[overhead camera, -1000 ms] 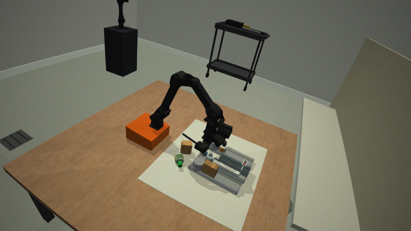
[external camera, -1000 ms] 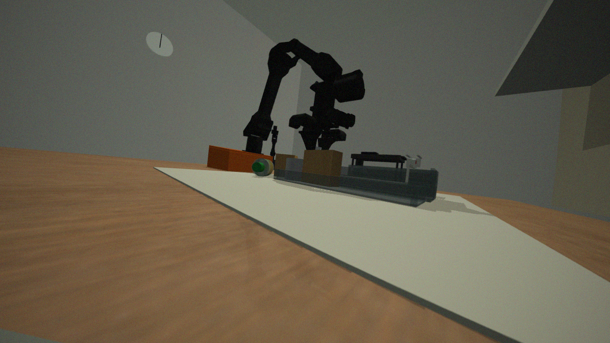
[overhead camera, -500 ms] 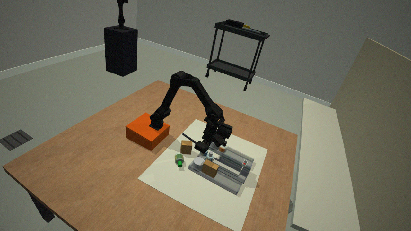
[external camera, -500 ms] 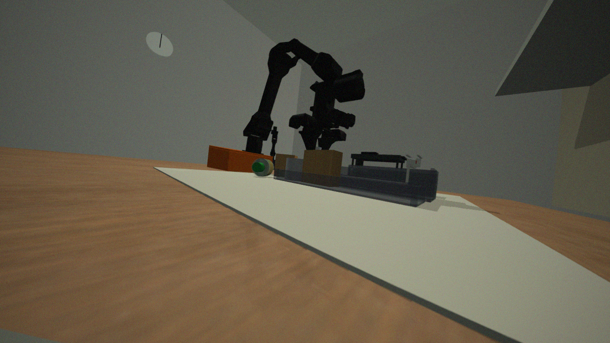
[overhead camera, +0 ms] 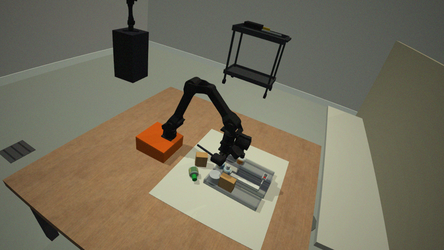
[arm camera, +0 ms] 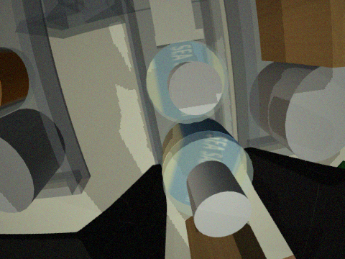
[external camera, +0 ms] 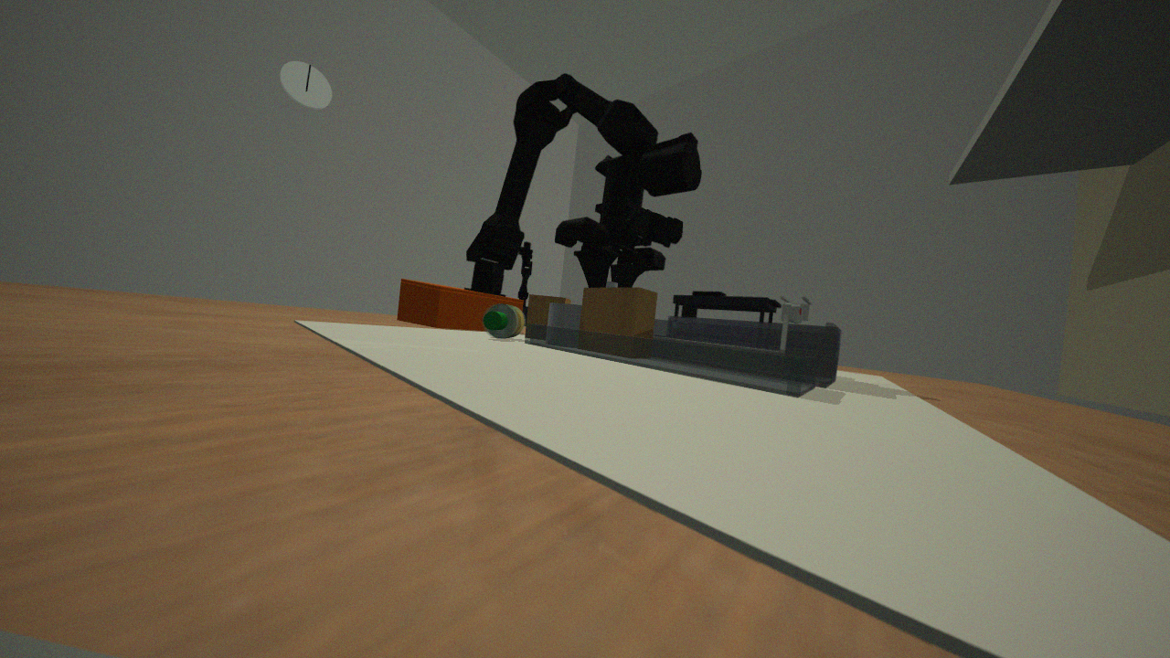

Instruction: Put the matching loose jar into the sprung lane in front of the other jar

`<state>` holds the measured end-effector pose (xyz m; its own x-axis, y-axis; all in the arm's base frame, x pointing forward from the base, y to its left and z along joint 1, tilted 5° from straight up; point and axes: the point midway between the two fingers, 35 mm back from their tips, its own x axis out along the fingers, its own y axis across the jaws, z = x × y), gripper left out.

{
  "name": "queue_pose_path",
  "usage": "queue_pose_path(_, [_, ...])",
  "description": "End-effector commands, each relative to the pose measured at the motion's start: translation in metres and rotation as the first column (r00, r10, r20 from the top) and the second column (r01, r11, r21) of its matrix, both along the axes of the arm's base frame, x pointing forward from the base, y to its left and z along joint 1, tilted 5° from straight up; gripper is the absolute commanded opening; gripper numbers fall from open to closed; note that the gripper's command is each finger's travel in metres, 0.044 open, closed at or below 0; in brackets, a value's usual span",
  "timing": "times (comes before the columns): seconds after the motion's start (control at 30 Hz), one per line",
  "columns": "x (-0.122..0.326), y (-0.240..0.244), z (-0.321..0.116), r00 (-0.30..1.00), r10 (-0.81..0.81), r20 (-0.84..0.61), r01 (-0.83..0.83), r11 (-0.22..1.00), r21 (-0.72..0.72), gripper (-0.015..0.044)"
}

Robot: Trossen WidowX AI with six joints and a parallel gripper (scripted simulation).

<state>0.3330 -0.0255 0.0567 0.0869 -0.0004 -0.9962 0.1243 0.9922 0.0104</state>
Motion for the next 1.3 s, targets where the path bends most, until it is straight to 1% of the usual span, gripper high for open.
queue_pose_path(0.0, [0.0084,-0.0006,0.0039,1.0,0.005,0.029,-0.004,1.0,-0.002,0.0])
queue_pose_path(1.27, [0.0113,-0.0009,-0.0012,1.0,0.005,0.029,-0.004,1.0,-0.002,0.0])
